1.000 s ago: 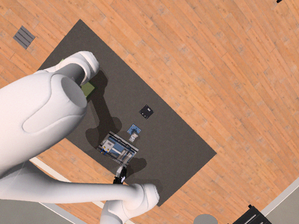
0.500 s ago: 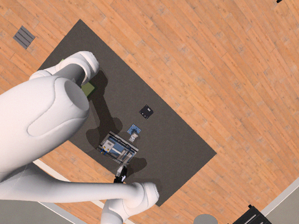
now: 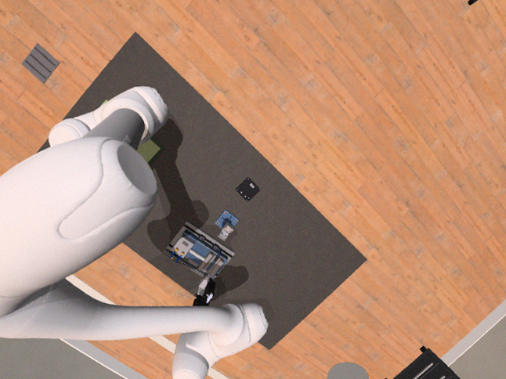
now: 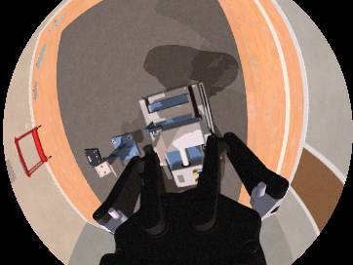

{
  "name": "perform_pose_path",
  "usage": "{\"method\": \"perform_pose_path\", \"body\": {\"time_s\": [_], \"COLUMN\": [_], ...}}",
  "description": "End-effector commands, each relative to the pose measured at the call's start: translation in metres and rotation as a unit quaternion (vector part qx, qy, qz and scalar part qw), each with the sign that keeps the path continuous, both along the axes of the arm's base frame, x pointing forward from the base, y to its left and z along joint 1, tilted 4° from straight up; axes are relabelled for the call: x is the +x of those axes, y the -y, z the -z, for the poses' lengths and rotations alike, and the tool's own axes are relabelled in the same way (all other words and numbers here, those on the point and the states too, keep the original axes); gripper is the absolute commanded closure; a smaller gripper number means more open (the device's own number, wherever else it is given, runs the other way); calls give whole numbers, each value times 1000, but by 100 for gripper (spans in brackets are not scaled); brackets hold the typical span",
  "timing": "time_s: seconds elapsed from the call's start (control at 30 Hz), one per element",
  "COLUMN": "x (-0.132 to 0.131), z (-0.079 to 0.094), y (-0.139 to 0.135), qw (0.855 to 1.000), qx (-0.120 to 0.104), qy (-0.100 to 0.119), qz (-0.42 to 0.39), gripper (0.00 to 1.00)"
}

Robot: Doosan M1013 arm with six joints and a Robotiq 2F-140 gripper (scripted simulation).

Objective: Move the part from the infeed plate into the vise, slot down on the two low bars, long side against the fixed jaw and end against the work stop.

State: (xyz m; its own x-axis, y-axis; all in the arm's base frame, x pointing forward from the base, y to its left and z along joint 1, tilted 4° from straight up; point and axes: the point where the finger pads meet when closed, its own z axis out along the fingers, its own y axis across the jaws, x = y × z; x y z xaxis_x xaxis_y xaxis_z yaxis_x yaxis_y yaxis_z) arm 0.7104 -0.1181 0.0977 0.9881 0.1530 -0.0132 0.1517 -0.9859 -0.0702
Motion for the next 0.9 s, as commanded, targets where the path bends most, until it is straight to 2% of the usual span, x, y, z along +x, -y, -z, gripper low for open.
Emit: {"method": "perform_pose_path", "body": {"time_s": [0.0,0.57,0.87], "x": [-3,-3,-3], "z": [12,36,43], "y": [-1,-2,-2], "qw": [1000,1000,1000], "qx": [1,1,1], "qy": [-2,-2,-2], "qz": [-2,-2,-2], "gripper": [100,100,100]}}
